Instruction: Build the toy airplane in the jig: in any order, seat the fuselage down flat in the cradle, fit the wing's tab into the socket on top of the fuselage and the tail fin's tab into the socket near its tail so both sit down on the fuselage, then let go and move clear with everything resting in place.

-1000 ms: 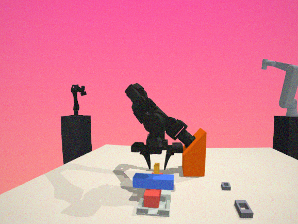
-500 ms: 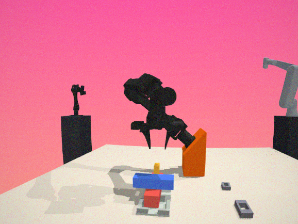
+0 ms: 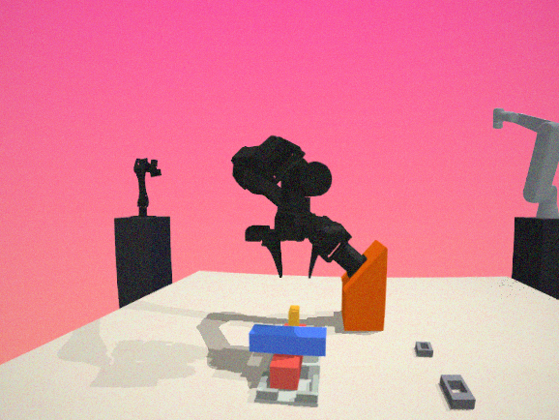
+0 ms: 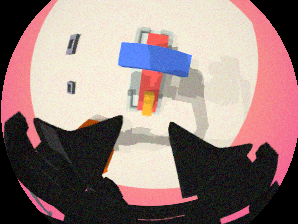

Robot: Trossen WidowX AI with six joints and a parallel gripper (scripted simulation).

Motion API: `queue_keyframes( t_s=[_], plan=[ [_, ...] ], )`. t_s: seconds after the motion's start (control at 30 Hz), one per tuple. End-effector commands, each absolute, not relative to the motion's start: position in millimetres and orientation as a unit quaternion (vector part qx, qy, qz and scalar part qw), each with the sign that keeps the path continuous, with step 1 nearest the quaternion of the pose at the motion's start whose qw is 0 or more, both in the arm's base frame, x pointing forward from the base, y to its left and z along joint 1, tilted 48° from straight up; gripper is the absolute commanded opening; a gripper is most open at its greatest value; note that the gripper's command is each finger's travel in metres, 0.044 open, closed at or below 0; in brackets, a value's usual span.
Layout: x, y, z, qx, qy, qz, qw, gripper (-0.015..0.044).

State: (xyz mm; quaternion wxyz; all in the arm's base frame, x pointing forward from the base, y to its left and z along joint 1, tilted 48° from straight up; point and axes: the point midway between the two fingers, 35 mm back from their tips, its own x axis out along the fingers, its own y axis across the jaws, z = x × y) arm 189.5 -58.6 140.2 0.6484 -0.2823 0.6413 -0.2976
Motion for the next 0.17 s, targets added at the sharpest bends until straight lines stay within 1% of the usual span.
queue_keyframes(
  t_s=[0.0, 0.13],
  plan=[
    [189.5, -58.1, 140.5, -0.279, 0.642, -0.298, 0.649, 0.0260],
    [189.5, -58.1, 140.5, -0.279, 0.642, -0.298, 0.649, 0.0260]
  ],
)
